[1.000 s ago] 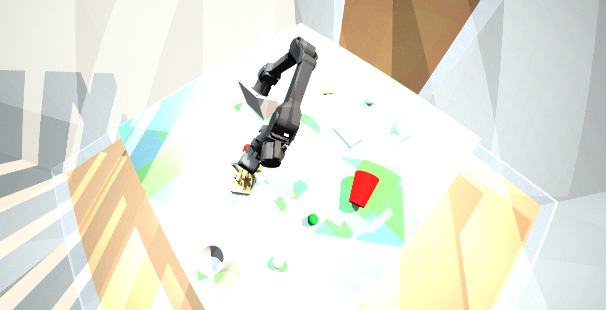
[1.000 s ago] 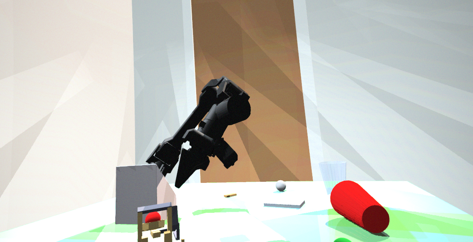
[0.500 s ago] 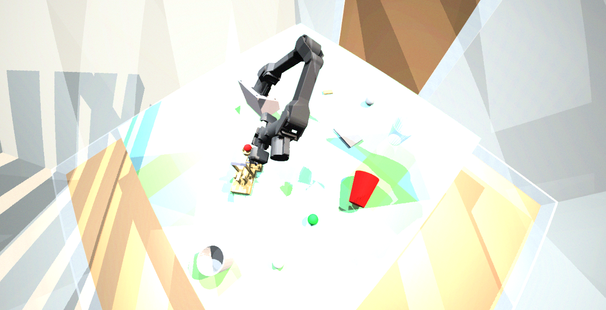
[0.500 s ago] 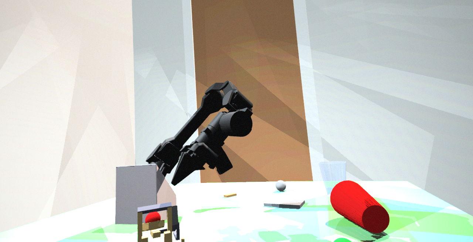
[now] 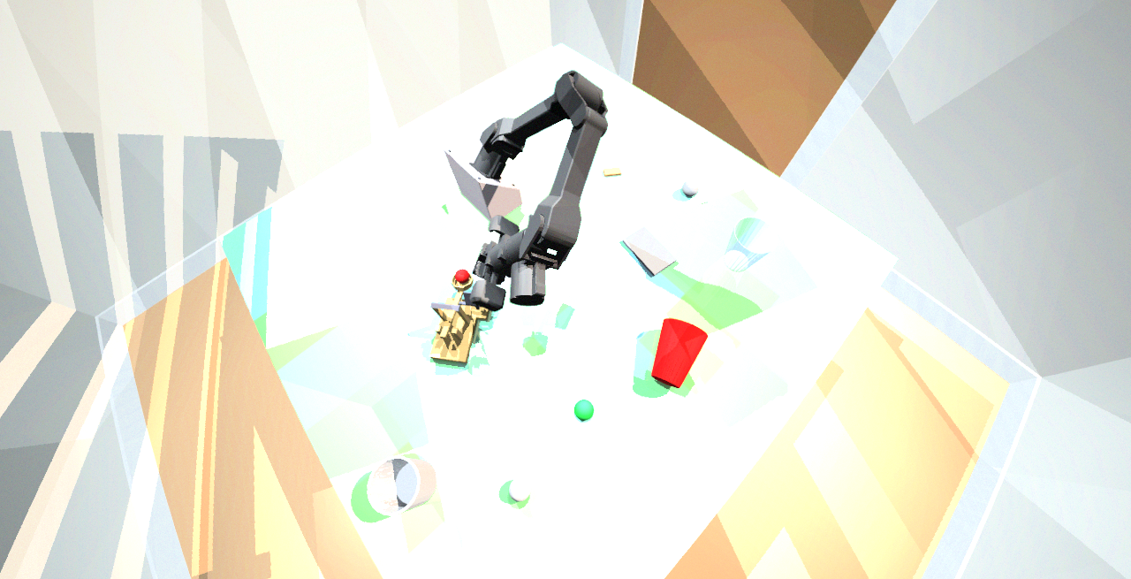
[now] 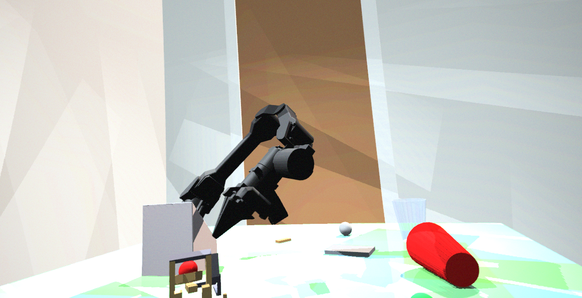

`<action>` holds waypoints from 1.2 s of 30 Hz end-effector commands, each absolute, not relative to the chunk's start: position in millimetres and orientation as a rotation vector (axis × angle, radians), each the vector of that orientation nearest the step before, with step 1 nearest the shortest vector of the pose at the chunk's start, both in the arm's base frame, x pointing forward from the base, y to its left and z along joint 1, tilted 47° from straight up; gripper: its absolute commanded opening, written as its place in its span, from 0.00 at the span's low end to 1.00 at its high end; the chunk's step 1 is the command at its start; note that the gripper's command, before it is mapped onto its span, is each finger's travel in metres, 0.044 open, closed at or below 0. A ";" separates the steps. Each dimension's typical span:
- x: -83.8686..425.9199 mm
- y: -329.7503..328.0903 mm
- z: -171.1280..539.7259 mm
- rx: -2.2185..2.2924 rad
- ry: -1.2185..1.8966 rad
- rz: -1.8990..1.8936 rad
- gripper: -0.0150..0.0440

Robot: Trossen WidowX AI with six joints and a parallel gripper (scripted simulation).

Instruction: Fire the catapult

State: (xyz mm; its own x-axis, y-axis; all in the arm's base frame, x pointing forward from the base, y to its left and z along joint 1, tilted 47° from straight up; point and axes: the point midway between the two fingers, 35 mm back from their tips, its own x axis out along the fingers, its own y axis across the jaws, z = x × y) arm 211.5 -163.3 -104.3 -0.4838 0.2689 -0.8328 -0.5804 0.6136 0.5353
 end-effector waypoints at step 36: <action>219.3 -113.5 -149.1 -0.243 1.810 1.040 0.25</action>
